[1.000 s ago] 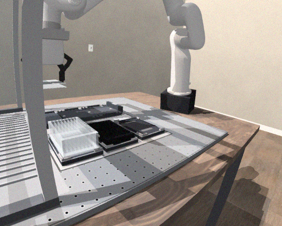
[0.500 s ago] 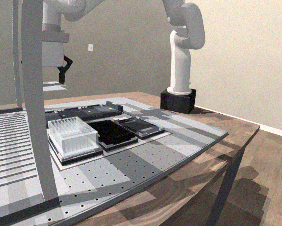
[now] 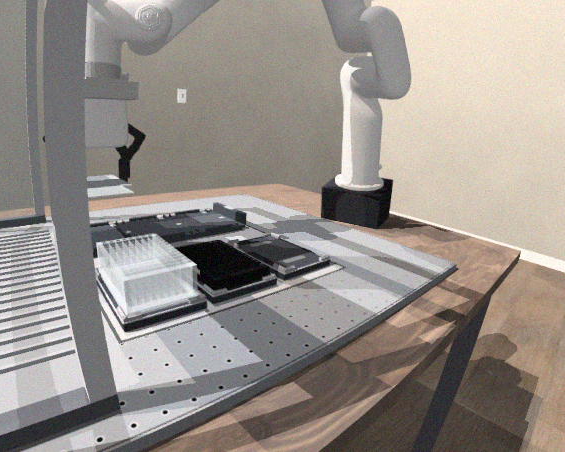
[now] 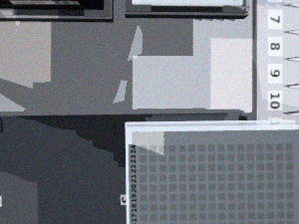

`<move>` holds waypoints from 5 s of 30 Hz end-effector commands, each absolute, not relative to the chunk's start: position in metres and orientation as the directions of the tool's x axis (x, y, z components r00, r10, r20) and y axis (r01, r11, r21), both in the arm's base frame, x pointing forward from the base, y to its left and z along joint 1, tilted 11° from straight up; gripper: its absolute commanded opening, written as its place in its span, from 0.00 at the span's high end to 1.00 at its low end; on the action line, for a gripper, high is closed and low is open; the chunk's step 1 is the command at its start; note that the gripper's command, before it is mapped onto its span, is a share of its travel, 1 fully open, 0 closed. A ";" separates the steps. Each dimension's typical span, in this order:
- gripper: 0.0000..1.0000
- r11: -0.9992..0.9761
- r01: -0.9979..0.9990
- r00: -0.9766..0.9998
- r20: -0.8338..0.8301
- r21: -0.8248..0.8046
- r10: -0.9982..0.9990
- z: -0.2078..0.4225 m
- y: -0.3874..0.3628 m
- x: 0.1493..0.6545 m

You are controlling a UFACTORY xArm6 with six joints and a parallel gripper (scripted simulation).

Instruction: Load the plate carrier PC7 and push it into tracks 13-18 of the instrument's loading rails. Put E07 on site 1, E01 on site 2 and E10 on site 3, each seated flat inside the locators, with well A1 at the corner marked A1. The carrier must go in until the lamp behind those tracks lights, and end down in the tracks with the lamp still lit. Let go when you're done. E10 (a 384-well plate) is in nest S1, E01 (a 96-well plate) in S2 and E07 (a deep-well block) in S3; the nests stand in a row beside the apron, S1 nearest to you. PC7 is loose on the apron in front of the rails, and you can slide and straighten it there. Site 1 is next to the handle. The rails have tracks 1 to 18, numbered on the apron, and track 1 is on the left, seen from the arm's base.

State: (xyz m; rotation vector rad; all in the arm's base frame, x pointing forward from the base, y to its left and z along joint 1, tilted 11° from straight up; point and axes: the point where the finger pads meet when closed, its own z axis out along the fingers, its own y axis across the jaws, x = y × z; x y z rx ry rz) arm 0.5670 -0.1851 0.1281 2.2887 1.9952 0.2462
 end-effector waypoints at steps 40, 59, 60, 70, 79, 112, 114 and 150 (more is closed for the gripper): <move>1.00 -0.139 0.974 0.131 0.058 0.181 0.990 0.065 -0.183 0.580; 1.00 -0.139 0.974 0.131 0.058 0.181 0.990 0.063 -0.183 0.581; 1.00 -0.139 0.974 0.131 0.058 0.181 0.990 0.063 -0.183 0.581; 1.00 -0.139 0.974 0.131 0.058 0.181 0.990 0.058 -0.183 0.582; 1.00 -0.139 0.974 0.131 0.058 0.181 0.990 0.054 -0.183 0.582; 0.00 -0.139 0.974 0.131 0.058 0.181 0.990 0.049 -0.183 0.583; 0.00 -0.139 0.974 0.131 0.058 0.181 0.990 0.049 -0.183 0.583; 0.00 -0.139 0.974 0.131 0.058 0.181 0.990 0.067 -0.183 0.580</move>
